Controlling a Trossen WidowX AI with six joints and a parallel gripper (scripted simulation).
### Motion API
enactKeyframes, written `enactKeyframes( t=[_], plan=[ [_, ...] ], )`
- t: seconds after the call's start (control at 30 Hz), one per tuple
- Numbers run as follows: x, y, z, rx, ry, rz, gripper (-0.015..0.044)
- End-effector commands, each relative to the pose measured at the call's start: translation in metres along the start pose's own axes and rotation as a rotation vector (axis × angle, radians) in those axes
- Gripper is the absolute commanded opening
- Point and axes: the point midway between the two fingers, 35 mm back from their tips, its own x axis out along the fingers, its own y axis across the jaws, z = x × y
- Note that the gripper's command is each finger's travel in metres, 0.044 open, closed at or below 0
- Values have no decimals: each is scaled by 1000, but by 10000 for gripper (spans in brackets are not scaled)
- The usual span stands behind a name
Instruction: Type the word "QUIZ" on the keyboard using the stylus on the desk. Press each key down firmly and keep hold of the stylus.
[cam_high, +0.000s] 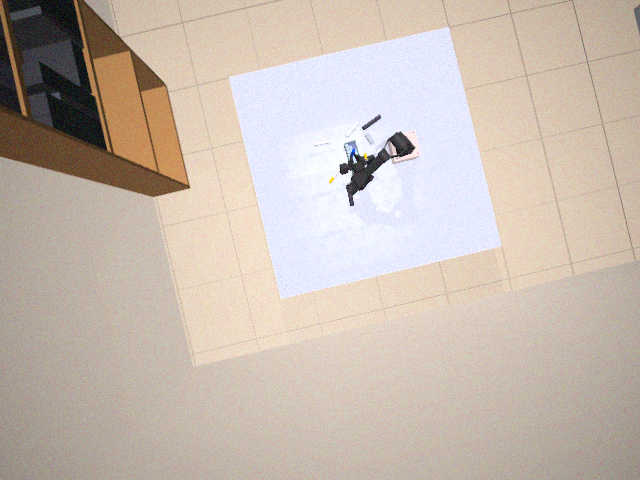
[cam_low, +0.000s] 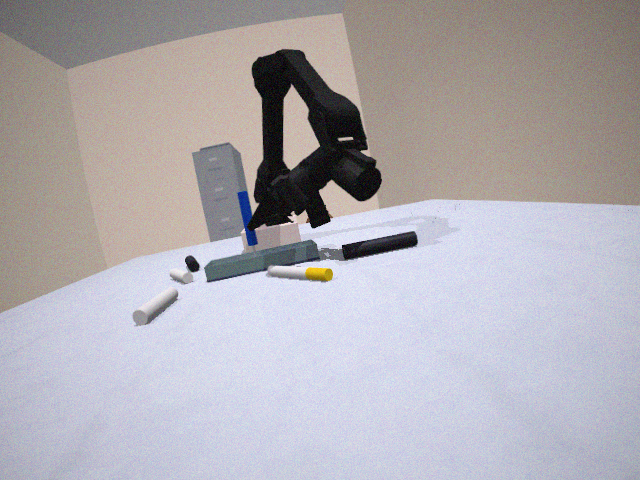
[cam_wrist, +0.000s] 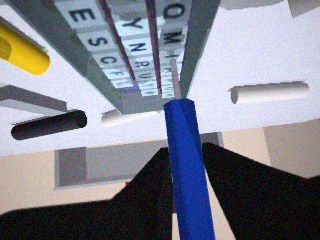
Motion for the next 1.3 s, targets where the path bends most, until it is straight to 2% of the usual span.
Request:
enactKeyframes(
  t=[0.0,0.63,0.97,1.1,1.27],
  plan=[
    [1,1,2,-3,-1,3,81],
    [3,1,4,-3,-1,3,81],
    [-16,1,-28,-3,-1,3,81],
    [-15,2,-26,-10,2,-1,84],
    [-30,7,-23,-63,-3,-90,51]
  ],
)
